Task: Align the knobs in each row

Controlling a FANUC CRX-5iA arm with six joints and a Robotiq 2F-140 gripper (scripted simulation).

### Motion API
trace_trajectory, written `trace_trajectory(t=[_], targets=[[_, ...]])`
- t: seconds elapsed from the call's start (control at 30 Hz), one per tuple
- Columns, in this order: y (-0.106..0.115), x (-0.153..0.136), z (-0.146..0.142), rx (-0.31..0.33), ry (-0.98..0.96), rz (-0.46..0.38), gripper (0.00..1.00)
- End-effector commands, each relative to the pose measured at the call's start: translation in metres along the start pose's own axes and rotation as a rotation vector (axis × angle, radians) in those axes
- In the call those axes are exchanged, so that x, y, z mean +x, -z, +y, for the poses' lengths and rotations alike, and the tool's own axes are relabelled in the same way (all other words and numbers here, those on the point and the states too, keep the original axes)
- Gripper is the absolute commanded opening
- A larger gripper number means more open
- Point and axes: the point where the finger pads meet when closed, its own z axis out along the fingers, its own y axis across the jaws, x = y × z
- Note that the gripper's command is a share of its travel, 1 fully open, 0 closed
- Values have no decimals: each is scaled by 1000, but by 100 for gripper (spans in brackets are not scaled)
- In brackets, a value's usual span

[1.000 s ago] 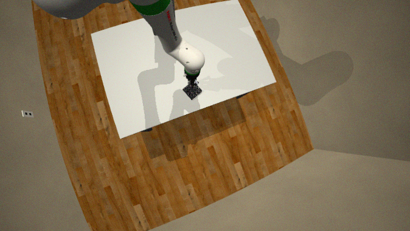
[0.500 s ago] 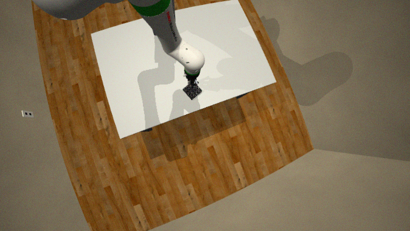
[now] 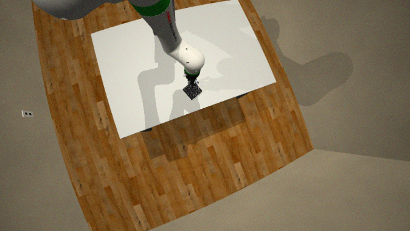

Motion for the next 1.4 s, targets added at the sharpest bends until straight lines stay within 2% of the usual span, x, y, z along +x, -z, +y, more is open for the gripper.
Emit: trace_trajectory(t=[0.0, 0.37, 0.4, 1.37], targets=[[0, 0, 0, 0, 0, 0, 12], [0, 0, 0, 0, 0, 0, 12], [0, 0, 0, 0, 0, 0, 5], [0, 0, 0, 0, 0, 0, 5]])
